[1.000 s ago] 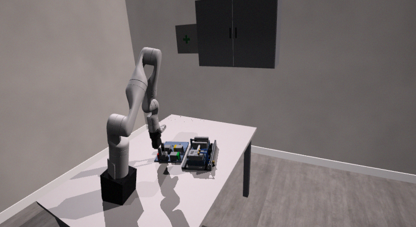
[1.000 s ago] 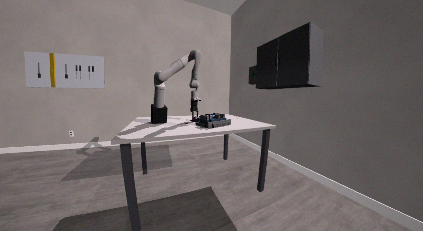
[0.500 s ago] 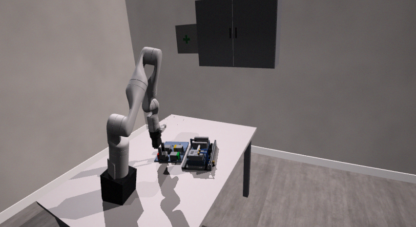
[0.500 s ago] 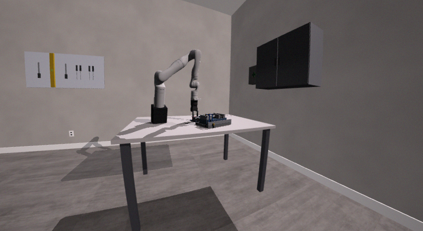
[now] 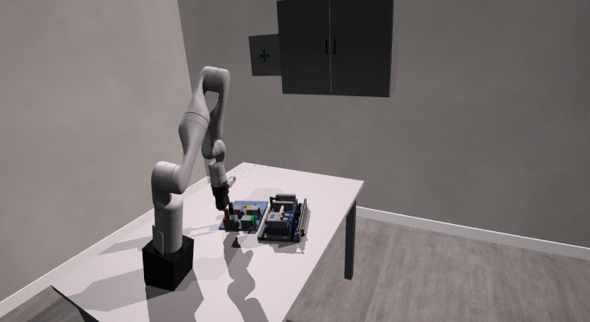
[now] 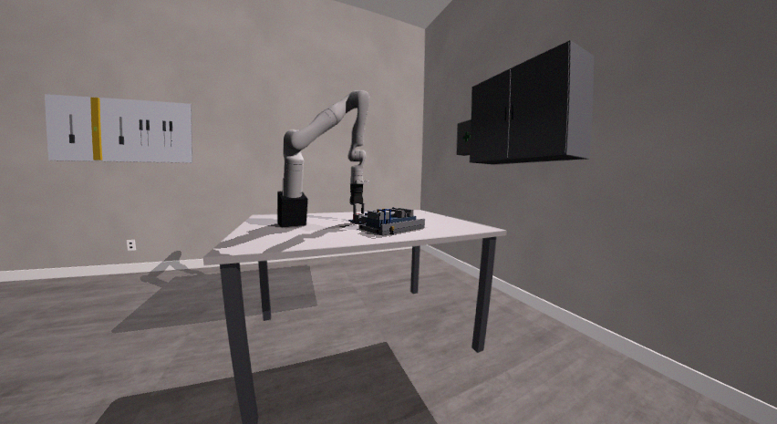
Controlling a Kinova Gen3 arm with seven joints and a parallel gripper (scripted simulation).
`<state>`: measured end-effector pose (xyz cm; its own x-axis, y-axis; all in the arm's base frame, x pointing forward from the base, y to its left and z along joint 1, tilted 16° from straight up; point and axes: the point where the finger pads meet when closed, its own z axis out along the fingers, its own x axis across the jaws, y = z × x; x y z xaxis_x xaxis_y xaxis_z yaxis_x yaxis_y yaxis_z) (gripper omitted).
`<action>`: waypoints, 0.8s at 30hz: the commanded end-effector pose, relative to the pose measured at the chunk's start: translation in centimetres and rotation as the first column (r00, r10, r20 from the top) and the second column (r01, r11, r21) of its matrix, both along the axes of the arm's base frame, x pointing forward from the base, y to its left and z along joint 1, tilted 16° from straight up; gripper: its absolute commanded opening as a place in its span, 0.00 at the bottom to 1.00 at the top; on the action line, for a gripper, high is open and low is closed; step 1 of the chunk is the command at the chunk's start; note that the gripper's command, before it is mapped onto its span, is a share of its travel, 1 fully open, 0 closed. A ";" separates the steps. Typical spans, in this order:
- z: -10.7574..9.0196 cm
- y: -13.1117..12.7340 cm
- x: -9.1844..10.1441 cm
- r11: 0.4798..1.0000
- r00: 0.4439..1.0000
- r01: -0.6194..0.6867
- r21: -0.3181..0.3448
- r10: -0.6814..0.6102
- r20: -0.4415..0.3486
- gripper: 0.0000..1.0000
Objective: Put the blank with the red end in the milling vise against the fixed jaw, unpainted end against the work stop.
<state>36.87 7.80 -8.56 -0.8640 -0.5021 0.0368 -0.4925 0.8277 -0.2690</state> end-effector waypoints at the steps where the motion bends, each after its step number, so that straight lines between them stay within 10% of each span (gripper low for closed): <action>1: 0.1 0.0 0.1 1.000 1.000 0.000 0.001 0.000 0.002 1.00; 24: -0.6 -0.1 0.2 1.000 1.000 0.001 0.002 -0.001 0.002 1.00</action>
<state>37.04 7.67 -9.08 -0.8649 -0.5008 0.0337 -0.4905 0.8290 -0.2685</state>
